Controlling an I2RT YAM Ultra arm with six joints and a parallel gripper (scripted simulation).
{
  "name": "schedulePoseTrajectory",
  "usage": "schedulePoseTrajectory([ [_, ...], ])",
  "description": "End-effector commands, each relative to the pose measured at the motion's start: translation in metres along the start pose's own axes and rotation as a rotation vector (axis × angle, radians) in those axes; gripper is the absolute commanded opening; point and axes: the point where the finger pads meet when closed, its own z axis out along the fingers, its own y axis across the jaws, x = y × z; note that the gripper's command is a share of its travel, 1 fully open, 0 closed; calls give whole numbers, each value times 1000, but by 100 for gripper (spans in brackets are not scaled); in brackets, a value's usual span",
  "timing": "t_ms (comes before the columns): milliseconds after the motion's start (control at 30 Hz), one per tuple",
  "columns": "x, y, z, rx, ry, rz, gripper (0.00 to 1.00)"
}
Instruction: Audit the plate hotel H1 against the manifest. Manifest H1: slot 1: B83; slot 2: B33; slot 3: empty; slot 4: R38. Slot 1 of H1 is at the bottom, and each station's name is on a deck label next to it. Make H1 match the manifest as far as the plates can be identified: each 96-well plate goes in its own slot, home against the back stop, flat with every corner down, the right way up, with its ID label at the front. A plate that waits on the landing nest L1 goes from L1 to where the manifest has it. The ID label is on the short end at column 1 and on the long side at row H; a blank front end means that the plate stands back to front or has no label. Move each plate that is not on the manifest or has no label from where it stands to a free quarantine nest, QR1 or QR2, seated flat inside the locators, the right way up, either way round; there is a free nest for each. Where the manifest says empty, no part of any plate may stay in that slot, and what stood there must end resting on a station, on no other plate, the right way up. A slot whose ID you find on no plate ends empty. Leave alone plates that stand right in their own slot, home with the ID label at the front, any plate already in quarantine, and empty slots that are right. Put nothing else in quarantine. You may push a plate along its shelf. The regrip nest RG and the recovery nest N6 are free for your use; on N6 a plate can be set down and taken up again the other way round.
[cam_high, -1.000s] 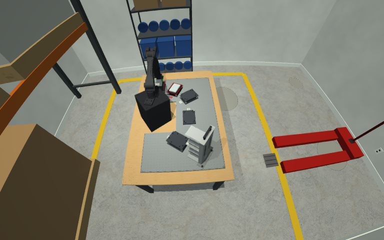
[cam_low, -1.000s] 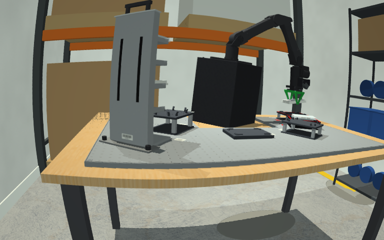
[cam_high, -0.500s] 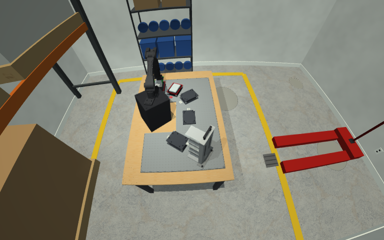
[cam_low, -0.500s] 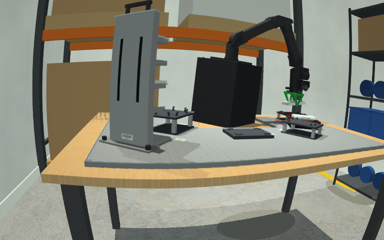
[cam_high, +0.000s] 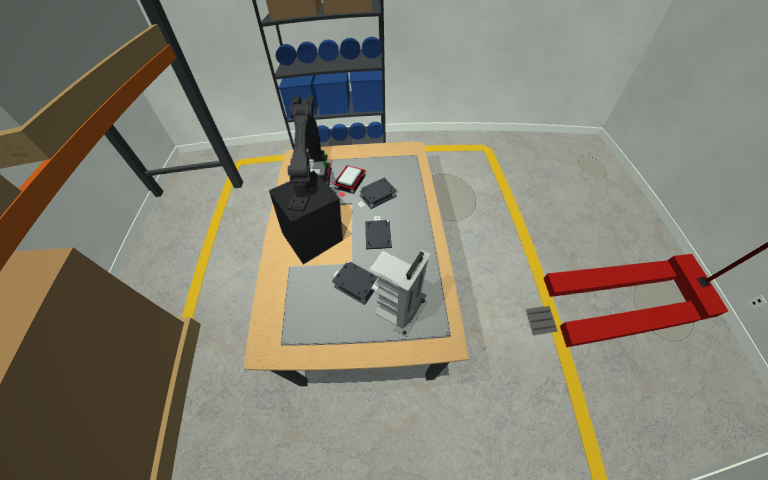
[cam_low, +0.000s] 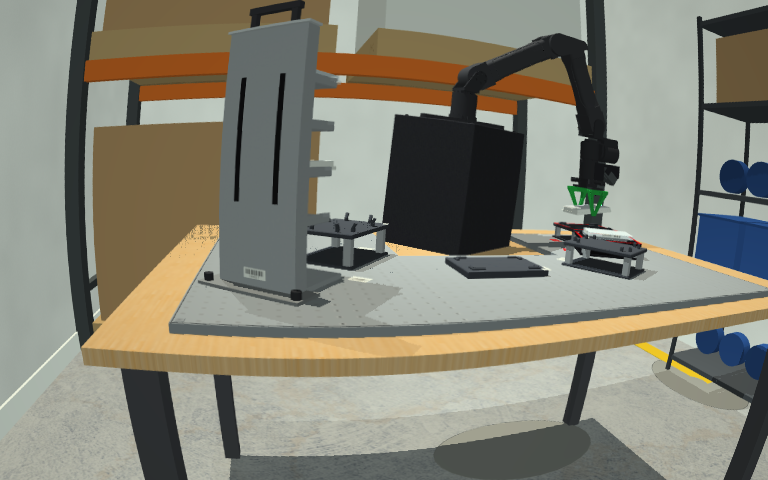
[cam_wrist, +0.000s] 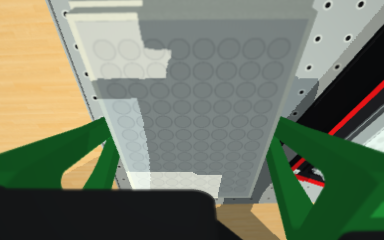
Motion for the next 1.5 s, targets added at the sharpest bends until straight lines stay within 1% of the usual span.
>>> schedulePoseTrajectory([
  [0,-19,-1,-5,-4,-48,5,86],
  [33,-18,-1,-1,-3,-43,5,86],
  [67,-18,-2,-1,-3,-43,5,86],
  [133,-24,-2,-6,-4,-61,7,86],
  [167,-23,-2,-5,-4,-59,8,86],
  [233,-19,-3,3,-3,-43,7,86],
  [333,-23,-3,-1,-4,-57,10,86],
  [433,-19,-3,6,-3,-46,8,86],
  [533,-19,-2,6,-3,-46,6,86],
  [567,-28,-1,-7,-5,-72,5,86],
  [600,-28,-1,-4,-5,-70,5,86],
  [667,-20,-1,9,-4,-45,4,86],
  [700,-19,-1,11,-4,-44,4,86],
  [800,-24,-1,6,-4,-57,5,86],
  [900,-20,-2,14,-4,-46,6,86],
  [1133,-25,-3,11,-4,-62,10,86],
  [1167,-21,-3,17,-4,-48,9,86],
  [1200,-19,-3,20,-3,-43,9,86],
  [1267,-19,-3,21,-3,-43,9,86],
  [1333,-25,-2,15,-4,-62,7,86],
  [1433,-19,-1,24,-4,-44,4,86],
  [1467,-19,-1,25,-4,-43,4,86],
])
